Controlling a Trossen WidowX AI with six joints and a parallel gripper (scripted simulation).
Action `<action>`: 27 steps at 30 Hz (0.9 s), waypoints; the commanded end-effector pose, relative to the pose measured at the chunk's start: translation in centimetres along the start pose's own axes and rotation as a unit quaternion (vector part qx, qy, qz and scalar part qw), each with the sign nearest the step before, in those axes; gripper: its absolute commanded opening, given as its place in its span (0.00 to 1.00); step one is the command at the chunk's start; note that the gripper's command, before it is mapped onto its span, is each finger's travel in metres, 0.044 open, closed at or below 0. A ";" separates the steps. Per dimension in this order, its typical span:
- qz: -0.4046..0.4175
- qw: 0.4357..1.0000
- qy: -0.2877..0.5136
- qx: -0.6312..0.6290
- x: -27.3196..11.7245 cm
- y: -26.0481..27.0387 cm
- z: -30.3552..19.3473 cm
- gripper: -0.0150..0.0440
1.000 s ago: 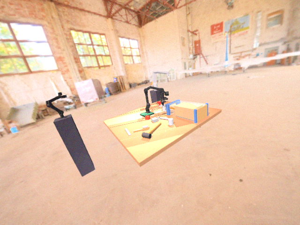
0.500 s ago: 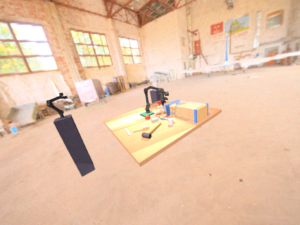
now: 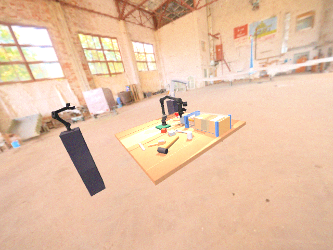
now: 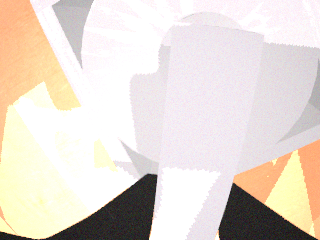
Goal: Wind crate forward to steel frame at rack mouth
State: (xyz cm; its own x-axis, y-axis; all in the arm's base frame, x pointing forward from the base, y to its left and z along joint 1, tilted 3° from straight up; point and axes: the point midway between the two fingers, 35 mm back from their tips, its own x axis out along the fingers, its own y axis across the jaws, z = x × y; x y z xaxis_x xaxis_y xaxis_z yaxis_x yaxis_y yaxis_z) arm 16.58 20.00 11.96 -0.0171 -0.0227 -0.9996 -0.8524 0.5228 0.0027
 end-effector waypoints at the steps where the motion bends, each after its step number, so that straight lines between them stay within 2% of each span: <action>1: 0.002 1.000 0.000 0.010 0.4 0.1 0.1 0.25; 27: -0.004 0.999 0.000 -0.049 0.4 -0.4 0.1 0.25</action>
State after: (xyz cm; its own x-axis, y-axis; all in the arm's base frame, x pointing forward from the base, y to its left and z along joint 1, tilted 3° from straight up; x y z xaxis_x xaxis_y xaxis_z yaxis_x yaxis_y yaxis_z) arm 16.83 19.92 11.95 -0.0157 -0.0175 -0.9997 -0.8931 0.4498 0.0062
